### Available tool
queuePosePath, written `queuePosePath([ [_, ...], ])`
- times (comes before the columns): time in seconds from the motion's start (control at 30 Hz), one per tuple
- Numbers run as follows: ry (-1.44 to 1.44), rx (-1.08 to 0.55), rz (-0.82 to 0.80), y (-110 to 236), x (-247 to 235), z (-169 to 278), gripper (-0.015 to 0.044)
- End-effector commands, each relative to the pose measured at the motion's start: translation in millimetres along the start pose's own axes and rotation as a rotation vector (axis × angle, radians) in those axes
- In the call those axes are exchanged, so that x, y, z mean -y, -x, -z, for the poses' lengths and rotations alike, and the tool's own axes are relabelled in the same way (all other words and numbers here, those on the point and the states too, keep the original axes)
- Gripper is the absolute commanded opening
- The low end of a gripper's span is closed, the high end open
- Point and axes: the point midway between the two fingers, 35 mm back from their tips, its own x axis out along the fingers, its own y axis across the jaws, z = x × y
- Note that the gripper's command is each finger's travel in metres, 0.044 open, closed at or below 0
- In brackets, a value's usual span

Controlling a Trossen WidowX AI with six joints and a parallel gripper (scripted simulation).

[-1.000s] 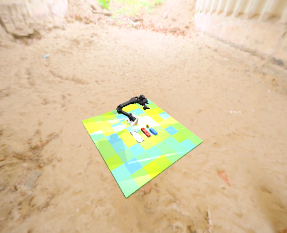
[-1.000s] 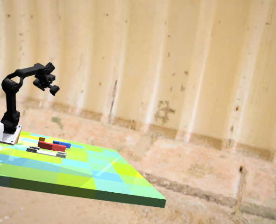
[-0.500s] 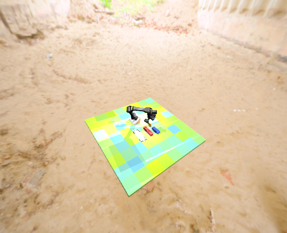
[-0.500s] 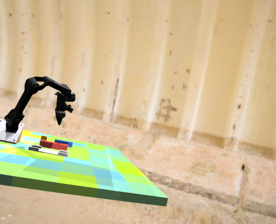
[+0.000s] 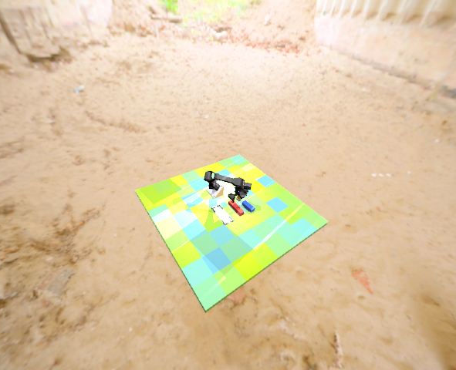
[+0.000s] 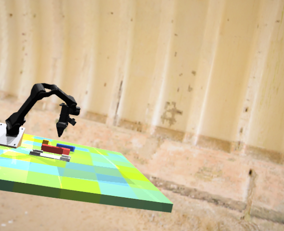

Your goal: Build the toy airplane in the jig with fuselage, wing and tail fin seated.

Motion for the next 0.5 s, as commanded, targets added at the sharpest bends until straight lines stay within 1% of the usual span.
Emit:
queuePosePath([
  [0.0, 0.008, -0.023, 0.023, -41.4, 3.6, 4.6, 0.0440],
  [0.2, 0.008, -0.023, 0.023, -44.7, 3.8, 4.8, 0.0440],
  [0.3, 0.008, -0.023, 0.024, -57.3, 4.2, 5.1, 0.0440],
  [0.47, 0.008, -0.023, 0.024, -58.8, 4.2, 5.1, 0.0440],
])
